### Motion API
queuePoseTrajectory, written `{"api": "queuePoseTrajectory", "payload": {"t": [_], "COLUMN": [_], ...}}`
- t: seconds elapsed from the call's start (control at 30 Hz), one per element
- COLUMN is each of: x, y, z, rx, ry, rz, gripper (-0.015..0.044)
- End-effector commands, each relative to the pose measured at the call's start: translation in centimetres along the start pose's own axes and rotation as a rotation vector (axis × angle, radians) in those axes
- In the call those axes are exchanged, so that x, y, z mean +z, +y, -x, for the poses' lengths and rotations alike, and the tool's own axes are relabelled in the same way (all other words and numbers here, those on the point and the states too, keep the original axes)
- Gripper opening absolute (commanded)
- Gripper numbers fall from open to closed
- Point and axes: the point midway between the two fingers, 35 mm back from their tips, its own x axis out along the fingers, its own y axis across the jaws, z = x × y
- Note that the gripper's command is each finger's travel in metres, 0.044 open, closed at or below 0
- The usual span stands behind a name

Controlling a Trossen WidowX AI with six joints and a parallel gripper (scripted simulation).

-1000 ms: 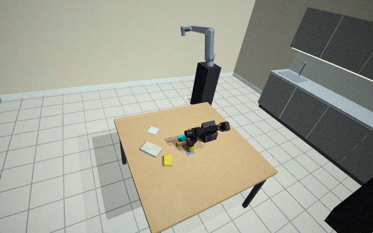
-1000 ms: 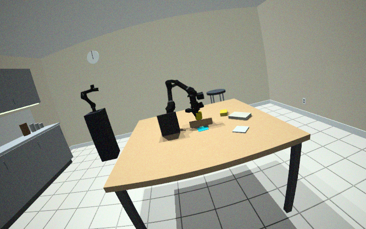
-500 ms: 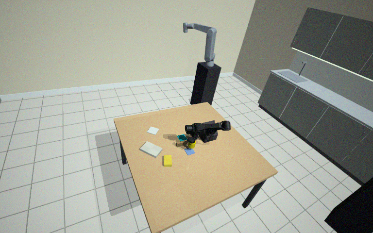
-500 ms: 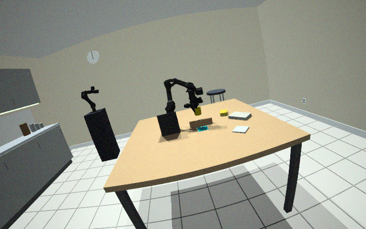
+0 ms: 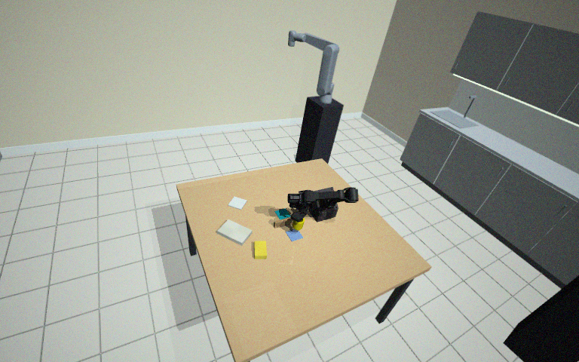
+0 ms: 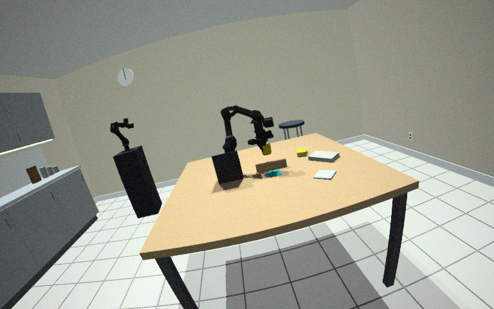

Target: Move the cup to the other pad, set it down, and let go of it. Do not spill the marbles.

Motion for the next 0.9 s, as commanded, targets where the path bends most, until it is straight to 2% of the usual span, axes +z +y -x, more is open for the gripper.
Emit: {"api": "queuePoseTrajectory", "payload": {"t": [0.0, 0.87], "x": [0.0, 4.1], "y": [0.0, -2.5], "z": [0.0, 0.1], "rx": [0.000, 0.000], "ry": [0.000, -0.009], "rz": [-0.002, 0.004], "gripper": [0.0000, 0.0000]}}
